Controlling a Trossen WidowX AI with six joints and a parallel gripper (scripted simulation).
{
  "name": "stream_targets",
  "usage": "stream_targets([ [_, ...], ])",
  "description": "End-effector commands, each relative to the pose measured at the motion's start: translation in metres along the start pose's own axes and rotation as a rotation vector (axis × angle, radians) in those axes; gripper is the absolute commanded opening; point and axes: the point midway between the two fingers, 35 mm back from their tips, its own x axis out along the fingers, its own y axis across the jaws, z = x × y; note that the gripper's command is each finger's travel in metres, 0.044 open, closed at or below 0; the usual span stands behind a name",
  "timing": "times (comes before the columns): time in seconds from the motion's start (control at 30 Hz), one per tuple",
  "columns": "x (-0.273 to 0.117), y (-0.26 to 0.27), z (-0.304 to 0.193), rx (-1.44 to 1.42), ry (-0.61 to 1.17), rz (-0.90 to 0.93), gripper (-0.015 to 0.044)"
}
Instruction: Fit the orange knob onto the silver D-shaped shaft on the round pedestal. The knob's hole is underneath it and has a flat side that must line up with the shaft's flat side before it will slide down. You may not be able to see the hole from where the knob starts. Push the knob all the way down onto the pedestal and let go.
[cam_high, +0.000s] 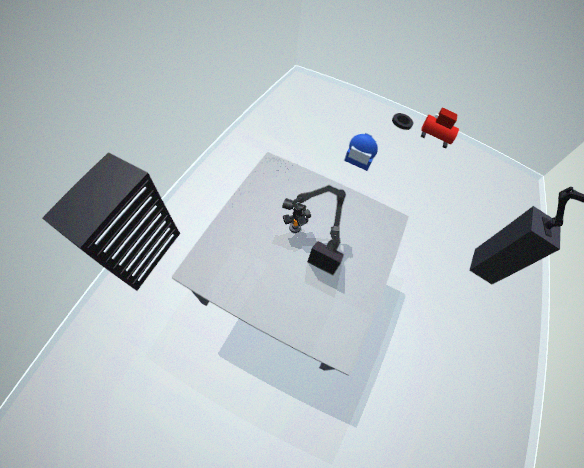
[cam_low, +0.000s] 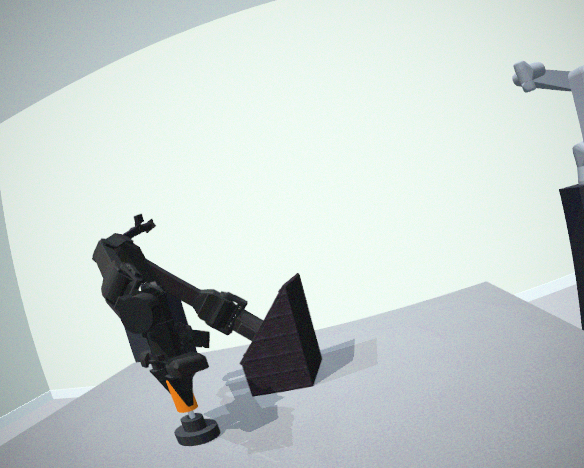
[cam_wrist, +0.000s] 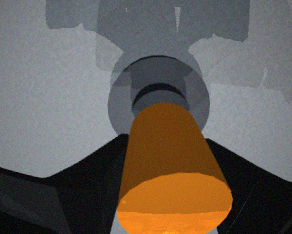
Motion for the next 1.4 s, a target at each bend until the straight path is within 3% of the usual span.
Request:
stream_targets([
  [0.0, 0.0012, 0.0004, 0.0012, -0.006, -0.001, 0.001, 0.0000],
  [1.37, 0.0039, -0.0005, 0.0000, 0.042, -0.001, 0.001, 0.0000],
])
